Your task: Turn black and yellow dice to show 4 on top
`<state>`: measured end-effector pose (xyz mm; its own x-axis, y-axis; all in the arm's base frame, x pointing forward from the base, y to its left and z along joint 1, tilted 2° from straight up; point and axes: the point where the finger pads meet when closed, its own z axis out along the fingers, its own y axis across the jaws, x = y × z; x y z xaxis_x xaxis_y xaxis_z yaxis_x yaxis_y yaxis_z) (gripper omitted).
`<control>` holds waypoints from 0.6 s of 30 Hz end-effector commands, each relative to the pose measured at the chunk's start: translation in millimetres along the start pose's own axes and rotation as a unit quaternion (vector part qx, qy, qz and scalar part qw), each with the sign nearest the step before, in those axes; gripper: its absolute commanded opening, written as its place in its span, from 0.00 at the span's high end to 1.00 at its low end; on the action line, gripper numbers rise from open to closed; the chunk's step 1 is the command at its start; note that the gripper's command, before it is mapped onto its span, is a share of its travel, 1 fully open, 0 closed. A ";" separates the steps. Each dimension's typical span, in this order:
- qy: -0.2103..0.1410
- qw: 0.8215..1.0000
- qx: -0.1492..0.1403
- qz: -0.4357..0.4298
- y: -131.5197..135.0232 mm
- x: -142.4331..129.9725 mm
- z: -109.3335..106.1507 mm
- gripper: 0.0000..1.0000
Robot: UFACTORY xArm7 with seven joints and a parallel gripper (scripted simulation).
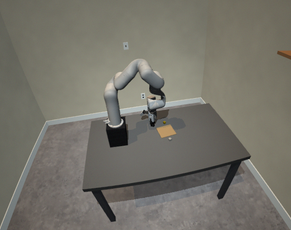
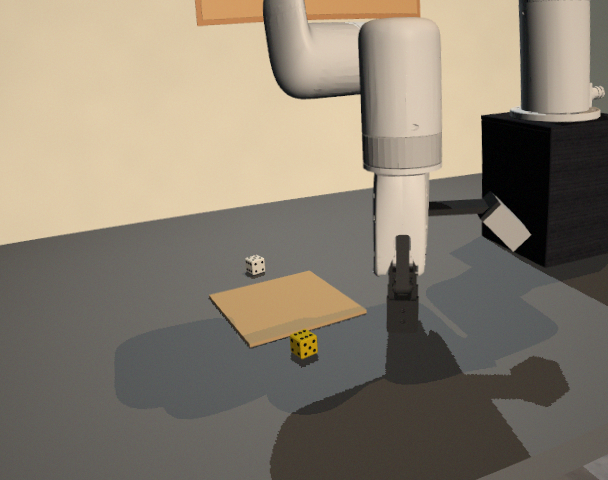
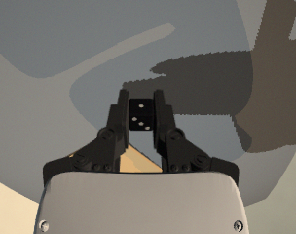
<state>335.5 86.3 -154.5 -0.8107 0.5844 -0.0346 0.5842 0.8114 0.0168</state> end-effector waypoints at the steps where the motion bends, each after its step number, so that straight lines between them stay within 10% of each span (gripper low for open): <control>1: -0.001 1.000 -0.001 0.000 1.1 -0.8 -2.1 0.85; 18: -0.001 1.000 -0.001 0.000 1.0 -0.7 -63.8 0.85</control>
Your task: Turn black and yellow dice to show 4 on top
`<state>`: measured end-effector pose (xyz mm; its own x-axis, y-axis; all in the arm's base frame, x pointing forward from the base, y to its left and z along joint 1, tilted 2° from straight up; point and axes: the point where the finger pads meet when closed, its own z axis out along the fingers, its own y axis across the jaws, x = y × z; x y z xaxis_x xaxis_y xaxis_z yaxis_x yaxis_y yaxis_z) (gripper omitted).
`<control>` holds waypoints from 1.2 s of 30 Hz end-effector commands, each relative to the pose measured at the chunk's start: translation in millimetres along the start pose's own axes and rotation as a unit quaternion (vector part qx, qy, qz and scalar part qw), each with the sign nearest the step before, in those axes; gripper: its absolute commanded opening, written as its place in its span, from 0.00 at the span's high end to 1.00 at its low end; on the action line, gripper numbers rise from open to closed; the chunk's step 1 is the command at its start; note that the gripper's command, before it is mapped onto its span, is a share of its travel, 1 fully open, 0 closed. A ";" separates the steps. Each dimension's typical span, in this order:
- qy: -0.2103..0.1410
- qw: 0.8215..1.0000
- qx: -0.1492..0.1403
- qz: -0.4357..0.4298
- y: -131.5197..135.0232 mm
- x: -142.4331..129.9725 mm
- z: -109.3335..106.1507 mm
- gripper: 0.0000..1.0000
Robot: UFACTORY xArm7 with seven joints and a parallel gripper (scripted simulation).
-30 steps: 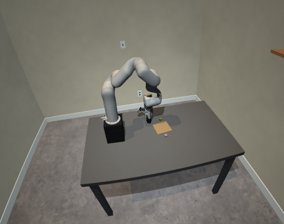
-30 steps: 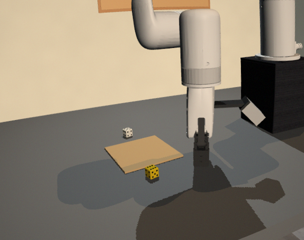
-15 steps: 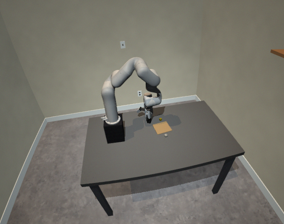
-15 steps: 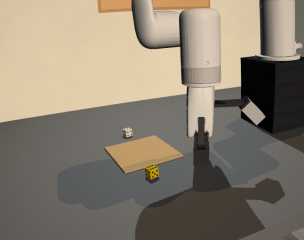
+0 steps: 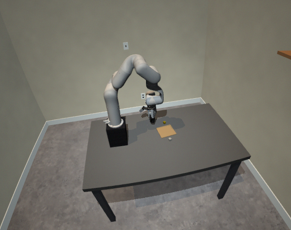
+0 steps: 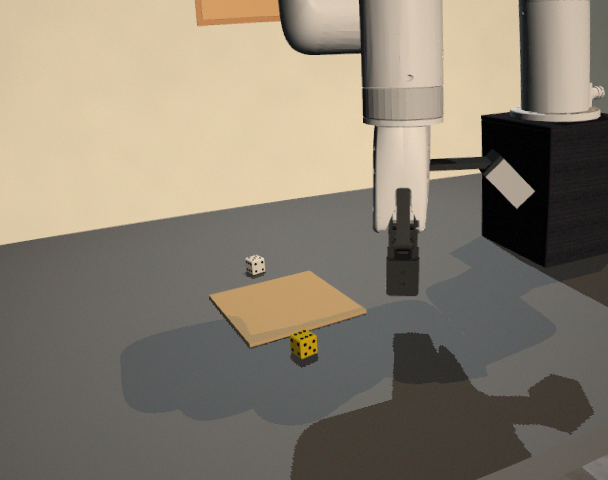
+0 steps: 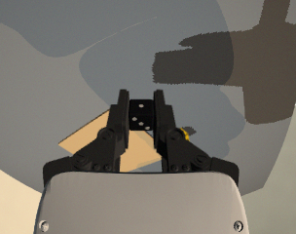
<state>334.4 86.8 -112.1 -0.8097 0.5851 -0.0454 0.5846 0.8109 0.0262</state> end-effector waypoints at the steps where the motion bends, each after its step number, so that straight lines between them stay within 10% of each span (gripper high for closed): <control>1: 0.005 1.000 0.004 -0.001 0.7 -0.7 -21.3 0.85; 24: 0.005 1.000 0.004 0.002 1.2 -1.3 -57.8 0.85; 36: 0.000 0.982 0.006 0.190 25.2 -18.3 -55.0 0.85</control>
<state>350.7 93.4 -55.2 -0.6428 0.7657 -0.0246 0.7652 0.6432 0.0258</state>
